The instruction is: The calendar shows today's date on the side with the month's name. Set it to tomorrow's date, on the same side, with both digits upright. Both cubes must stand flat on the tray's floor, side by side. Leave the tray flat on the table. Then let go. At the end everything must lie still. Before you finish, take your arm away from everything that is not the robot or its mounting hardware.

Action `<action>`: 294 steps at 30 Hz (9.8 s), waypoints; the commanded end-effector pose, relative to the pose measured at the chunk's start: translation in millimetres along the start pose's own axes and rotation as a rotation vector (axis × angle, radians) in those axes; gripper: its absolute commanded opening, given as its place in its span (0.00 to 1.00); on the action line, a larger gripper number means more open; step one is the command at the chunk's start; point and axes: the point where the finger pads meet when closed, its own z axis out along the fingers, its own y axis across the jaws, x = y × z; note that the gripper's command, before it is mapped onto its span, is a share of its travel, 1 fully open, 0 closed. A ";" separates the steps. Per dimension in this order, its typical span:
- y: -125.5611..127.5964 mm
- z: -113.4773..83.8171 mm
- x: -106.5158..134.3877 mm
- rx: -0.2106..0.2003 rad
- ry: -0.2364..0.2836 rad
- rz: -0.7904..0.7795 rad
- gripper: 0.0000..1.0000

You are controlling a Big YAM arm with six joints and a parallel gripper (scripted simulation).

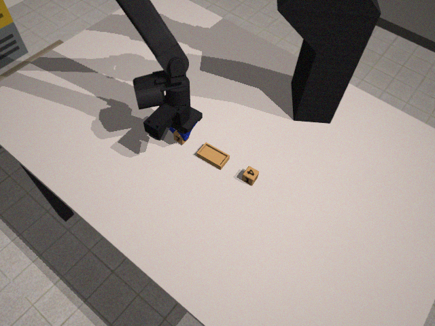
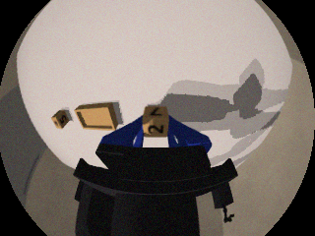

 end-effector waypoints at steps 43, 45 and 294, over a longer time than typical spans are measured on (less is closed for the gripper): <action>0.4 7.1 -1.9 0.003 -0.006 -0.012 0.27; 0.4 7.1 -1.9 0.003 -0.006 -0.012 0.27; 220.8 -30.1 2.5 0.004 -0.002 -0.011 0.47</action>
